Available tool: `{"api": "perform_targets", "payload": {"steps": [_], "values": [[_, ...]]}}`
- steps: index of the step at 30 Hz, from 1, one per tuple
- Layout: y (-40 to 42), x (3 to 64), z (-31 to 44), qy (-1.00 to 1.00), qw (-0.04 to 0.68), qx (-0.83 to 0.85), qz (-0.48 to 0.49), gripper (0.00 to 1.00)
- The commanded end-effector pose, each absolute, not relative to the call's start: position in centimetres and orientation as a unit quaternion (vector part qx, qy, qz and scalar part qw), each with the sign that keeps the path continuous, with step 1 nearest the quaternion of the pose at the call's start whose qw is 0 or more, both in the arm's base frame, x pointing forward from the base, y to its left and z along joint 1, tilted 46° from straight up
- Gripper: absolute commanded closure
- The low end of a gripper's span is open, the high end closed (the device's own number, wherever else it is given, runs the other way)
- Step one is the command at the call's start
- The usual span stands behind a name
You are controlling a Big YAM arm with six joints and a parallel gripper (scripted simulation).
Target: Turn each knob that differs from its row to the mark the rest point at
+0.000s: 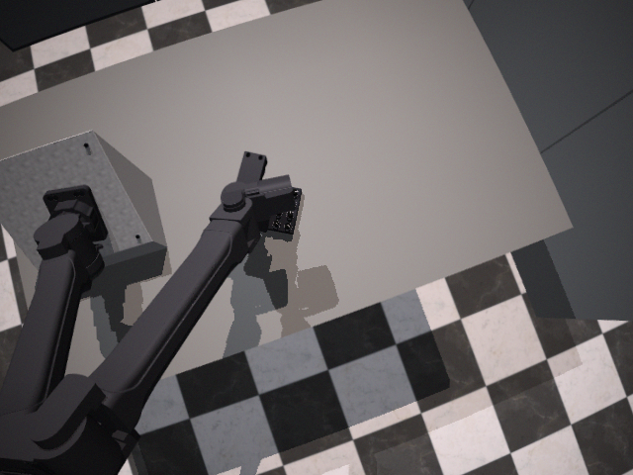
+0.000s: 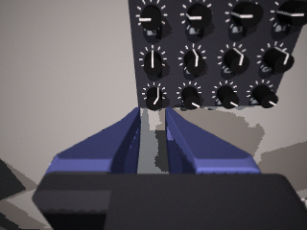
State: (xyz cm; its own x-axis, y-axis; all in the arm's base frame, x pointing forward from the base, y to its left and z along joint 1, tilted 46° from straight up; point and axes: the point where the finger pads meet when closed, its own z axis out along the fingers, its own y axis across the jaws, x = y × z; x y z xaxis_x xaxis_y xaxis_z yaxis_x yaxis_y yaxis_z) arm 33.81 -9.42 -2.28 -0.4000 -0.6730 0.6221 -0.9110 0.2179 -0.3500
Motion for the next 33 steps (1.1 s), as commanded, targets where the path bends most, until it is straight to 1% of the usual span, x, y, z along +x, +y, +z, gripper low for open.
{"api": "perform_targets", "payload": {"steps": [1, 33], "values": [[-9.6, 35.1, -1.5, -0.766, 0.156, 0.514, 0.354, 0.81], [-10.2, 34.1, -2.9, -0.763, 0.169, 0.519, 0.346, 0.81]]}}
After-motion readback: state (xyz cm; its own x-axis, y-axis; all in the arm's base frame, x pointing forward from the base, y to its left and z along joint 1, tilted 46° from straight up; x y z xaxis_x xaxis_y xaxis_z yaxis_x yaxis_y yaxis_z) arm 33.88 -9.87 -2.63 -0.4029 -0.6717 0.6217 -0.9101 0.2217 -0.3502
